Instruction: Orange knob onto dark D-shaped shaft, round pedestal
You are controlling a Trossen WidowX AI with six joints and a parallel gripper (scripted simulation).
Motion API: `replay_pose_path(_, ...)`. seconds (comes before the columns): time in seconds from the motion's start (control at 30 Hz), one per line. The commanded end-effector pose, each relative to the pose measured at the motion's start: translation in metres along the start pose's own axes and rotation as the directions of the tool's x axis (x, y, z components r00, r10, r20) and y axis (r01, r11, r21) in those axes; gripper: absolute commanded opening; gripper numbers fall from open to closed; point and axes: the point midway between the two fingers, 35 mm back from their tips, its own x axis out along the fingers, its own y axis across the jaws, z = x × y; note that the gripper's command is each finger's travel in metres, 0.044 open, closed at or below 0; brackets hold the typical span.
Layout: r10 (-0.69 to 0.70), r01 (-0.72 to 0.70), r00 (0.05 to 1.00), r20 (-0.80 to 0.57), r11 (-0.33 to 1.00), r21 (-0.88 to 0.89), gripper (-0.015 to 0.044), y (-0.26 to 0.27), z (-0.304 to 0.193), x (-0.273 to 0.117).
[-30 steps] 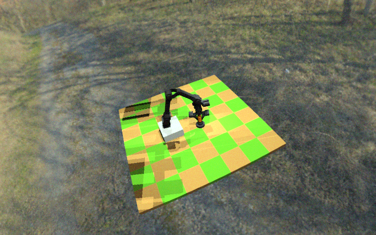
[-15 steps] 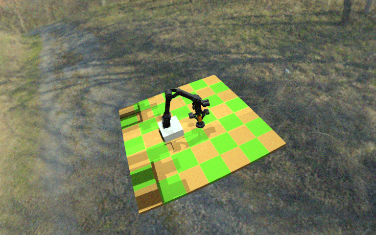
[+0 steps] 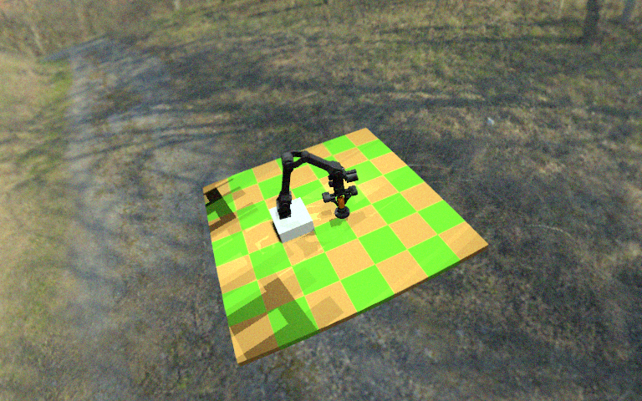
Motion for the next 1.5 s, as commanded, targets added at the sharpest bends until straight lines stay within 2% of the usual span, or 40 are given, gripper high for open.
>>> replay_pose_path(0.0, -0.003, 0.003, 1.0, -0.003, 1.0, -0.004, 0.0, -0.0007, -0.0004, -0.0037)
replay_pose_path(0.1, -0.003, 0.003, 1.0, -0.003, 1.0, -0.029, 0.0, -0.0009, -0.0005, -0.0043)
replay_pose_path(0.3, -0.003, 0.002, 1.0, -0.003, 0.977, -0.212, 0.0, -0.002, -0.0005, -0.0036)
replay_pose_path(1.17, -0.003, 0.002, 1.0, -0.003, 0.977, -0.212, 0.0, -0.0017, -0.0005, -0.0042)
replay_pose_path(1.47, -0.003, 0.001, 1.0, -0.003, 0.912, -0.41, 0.0, -0.0025, -0.0004, -0.0033)
